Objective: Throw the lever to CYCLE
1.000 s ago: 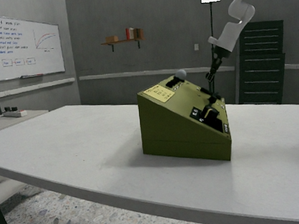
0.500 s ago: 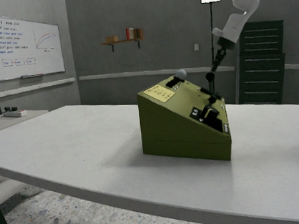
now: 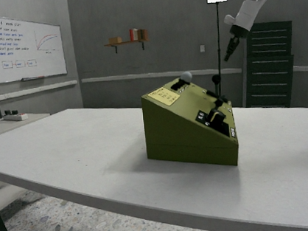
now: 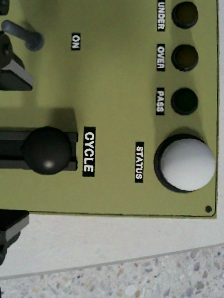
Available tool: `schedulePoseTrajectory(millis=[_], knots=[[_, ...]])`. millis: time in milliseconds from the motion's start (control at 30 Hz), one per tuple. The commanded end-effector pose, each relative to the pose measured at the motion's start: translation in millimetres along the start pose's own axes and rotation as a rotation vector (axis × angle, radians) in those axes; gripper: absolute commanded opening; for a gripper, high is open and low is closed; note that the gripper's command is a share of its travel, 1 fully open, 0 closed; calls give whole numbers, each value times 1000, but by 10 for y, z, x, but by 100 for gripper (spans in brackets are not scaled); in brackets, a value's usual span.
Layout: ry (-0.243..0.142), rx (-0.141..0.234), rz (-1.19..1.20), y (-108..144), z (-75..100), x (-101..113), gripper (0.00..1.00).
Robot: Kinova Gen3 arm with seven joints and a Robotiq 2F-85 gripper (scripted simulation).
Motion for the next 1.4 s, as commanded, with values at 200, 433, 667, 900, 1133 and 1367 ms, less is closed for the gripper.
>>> schedulePoseTrajectory(millis=[200,433,667,900,1133,1367], knots=[[1,1,0,1,20,-9,100],[1,1,0,1,20,-9,100],[1,1,0,1,20,-9,100],[1,1,0,1,20,-9,100],[1,1,0,1,20,-9,100],[1,1,0,1,20,-9,100]])
Point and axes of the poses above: the point where the finger pads meet when closed, its own z axis back along the fingers, its own y axis across the jaws, x = y × z, the point moved 2 cm from there along z, back along the fingers, and after that the axes turned 7 degrees about -z, right-handed, at the moved point
